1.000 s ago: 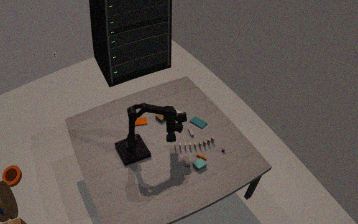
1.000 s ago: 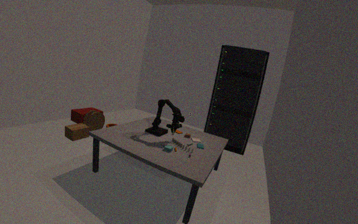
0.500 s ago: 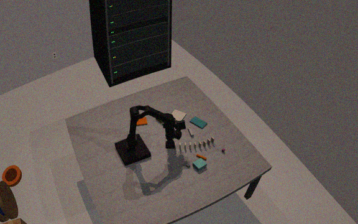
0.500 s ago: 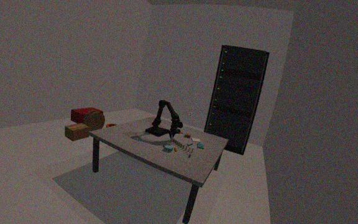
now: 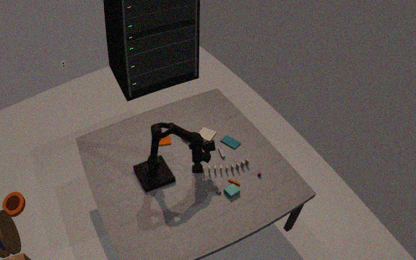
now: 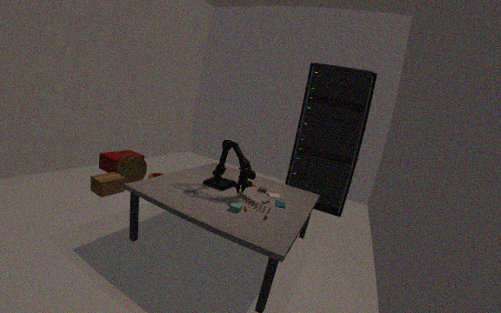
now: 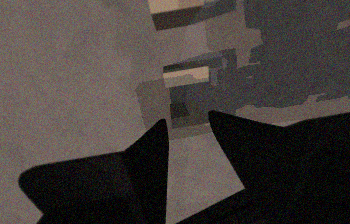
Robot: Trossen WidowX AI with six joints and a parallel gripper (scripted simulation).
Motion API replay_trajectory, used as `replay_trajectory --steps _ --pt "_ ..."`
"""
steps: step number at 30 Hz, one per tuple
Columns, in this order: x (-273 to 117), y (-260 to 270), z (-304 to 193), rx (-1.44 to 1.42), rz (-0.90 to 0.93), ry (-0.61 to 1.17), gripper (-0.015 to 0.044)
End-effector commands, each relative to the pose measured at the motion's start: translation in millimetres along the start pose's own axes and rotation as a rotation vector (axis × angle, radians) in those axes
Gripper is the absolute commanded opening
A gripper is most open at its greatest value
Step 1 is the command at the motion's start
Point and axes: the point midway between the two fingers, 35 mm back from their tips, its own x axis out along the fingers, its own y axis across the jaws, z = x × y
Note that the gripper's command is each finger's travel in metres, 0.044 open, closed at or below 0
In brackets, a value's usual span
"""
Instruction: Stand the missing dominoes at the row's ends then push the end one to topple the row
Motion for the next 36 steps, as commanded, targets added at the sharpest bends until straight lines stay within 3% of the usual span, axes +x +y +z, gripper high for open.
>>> replay_trajectory --steps 1,8,12,20,26,29,36 --pt "0 -1 0 -0.003 -0.003 -0.001 0.0265" --pt "0 -1 0 -0.003 -0.003 -0.001 0.0440" --pt "-9 0 2 -0.003 -0.003 -0.002 0.0440" --pt "-122 1 2 0.000 0.000 0.000 0.0440" --pt "-132 0 0 0.000 0.000 0.000 0.0440" --pt "-126 1 -3 -0.144 0.000 0.000 0.0361" --pt "-98 1 -18 -0.836 -0.001 0.001 0.0177"
